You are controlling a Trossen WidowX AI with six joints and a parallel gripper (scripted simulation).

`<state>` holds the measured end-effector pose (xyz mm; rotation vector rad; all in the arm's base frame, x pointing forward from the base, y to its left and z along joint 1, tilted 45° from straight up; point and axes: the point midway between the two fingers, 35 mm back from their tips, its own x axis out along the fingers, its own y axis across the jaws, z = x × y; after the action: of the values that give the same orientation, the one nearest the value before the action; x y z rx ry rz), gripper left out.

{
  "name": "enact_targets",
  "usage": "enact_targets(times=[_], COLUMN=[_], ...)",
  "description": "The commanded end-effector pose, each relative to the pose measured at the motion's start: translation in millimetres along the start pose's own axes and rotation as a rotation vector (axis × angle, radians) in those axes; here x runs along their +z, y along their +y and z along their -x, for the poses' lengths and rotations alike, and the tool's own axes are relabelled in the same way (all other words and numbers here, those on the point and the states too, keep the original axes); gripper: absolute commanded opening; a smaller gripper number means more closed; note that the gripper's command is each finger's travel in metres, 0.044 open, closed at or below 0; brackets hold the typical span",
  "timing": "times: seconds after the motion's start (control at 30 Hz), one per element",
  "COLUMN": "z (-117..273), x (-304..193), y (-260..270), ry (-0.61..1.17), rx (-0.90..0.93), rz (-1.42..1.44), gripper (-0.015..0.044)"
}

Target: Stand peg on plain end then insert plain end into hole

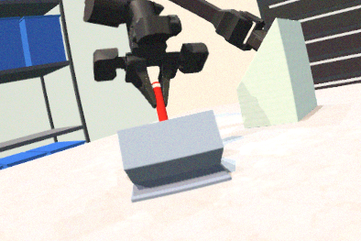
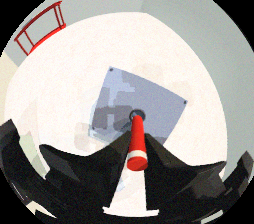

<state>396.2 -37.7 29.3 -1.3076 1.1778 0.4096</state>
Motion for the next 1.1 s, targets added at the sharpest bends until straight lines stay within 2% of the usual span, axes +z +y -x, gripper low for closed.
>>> enact_targets(times=[0.0,1.07], z=[-1,-19], x=[1,3], y=[0,-1], ry=[-0.001,0.000], rx=[-0.001,-0.002], rz=[-0.001,-0.001], gripper=[0.0000,0.0000])
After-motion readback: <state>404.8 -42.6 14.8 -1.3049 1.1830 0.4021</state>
